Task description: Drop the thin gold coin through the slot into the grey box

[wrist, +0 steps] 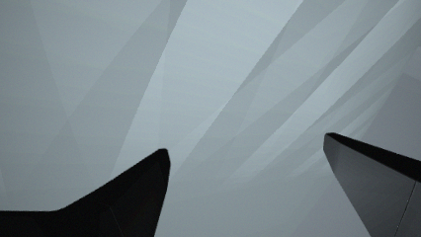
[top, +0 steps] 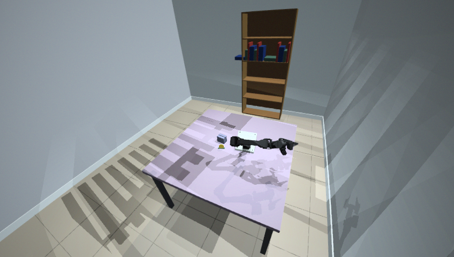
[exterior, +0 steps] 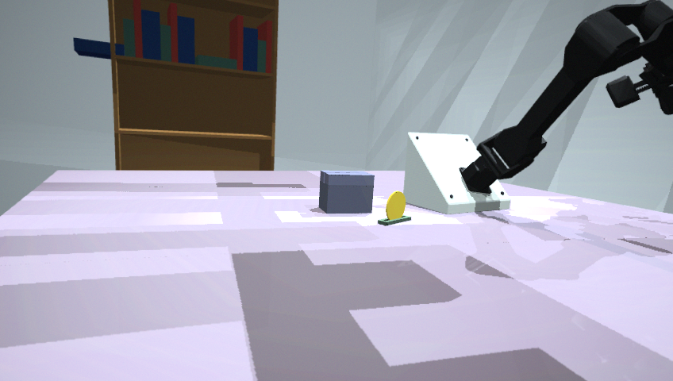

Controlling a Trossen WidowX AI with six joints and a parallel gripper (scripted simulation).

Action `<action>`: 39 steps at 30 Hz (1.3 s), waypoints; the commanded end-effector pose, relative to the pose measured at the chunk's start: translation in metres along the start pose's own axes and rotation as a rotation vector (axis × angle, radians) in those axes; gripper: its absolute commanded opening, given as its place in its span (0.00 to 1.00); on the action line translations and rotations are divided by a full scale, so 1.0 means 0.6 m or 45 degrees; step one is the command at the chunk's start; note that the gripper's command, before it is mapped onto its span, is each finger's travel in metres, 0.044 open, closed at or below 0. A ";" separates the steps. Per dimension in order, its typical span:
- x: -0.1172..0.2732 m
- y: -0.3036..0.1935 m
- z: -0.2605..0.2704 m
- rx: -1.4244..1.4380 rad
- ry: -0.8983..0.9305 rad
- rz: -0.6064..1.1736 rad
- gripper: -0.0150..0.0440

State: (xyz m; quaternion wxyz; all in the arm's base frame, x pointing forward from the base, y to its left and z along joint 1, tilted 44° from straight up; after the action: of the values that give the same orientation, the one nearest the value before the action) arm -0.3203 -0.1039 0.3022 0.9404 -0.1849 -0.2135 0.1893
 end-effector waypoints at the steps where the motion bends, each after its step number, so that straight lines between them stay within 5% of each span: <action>1: -0.001 -0.003 -0.003 0.011 -0.009 0.007 0.89; 9: -0.023 -0.138 -0.125 0.512 -0.370 0.346 0.53; 22: 0.086 -0.332 -0.365 1.452 -0.792 1.184 0.53; 39: 0.432 -0.364 -0.615 2.549 -0.827 2.783 0.53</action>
State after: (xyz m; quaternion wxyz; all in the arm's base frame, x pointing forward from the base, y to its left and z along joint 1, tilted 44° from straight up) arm 0.0916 -0.2979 0.1779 0.1112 0.4940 -0.0143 0.8622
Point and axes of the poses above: the point midway between the two fingers, 35 mm back from their tips, its own x axis back along the fingers, its own z axis across the jaws, y = z × x, the point moved 6 cm from there along x, back along the fingers, and after that the axes turned 8 degrees about -x, right-handed, at the moved point
